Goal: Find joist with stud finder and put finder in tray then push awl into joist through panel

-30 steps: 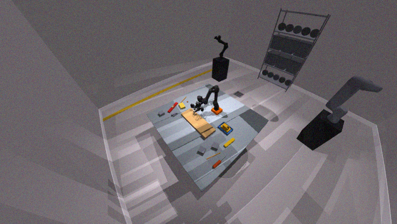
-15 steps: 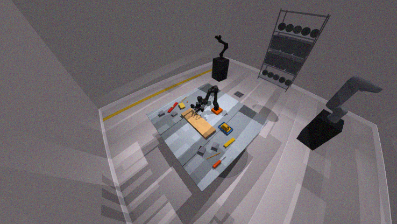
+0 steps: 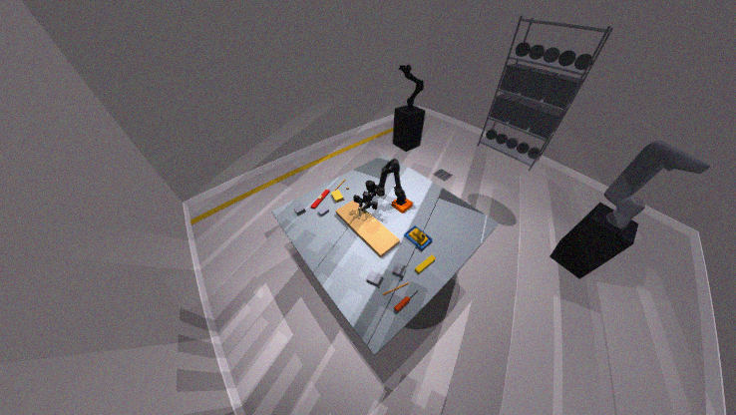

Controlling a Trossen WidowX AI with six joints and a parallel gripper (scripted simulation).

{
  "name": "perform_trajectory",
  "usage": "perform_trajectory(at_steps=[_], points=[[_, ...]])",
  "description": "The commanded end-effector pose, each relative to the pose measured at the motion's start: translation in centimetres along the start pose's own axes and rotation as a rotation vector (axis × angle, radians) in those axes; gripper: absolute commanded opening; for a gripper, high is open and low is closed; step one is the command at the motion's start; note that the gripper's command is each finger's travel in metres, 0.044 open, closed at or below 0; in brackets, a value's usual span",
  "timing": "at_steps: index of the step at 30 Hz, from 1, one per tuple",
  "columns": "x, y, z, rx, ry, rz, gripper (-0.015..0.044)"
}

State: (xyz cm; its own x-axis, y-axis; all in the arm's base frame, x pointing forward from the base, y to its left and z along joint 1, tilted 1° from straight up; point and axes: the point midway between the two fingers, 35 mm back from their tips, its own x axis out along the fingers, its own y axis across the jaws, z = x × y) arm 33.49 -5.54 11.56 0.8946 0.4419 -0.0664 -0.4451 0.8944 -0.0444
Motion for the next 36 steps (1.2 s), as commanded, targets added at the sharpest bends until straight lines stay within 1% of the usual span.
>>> perform_trajectory(at_steps=[1,7,36], points=[[-0.01,0.18,-0.7,0.003,-0.002,0.005,0.0],[-0.01,0.28,-1.43,0.004,-0.002,0.005,0.0],[0.02,0.15,-1.24,-0.005,-0.004,0.001,0.0]])
